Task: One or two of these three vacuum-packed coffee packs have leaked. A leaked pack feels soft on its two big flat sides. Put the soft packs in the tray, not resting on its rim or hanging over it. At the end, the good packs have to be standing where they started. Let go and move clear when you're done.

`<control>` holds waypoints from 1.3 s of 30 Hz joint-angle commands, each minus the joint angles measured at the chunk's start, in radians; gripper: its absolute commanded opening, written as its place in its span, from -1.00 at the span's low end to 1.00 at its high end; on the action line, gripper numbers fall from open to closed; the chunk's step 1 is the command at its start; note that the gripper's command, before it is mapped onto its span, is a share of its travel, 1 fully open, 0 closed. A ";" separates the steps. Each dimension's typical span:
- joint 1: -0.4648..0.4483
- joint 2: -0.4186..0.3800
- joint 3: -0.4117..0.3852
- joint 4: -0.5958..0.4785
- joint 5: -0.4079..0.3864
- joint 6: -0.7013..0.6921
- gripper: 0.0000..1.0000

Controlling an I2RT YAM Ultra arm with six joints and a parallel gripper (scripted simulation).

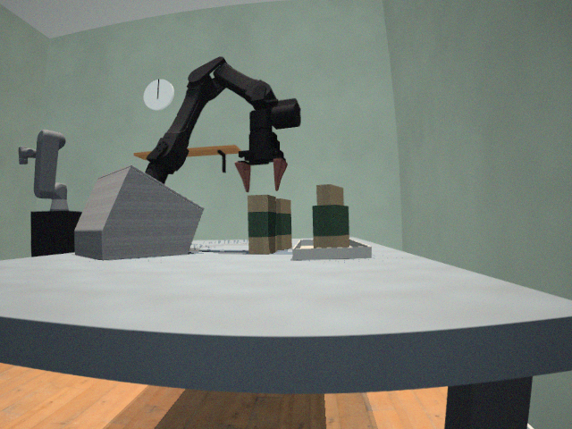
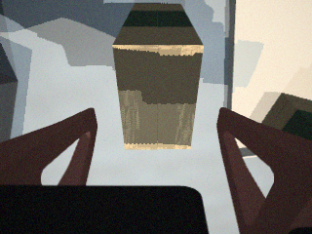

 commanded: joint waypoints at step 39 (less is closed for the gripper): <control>0.024 0.030 -0.041 0.061 0.001 0.026 0.56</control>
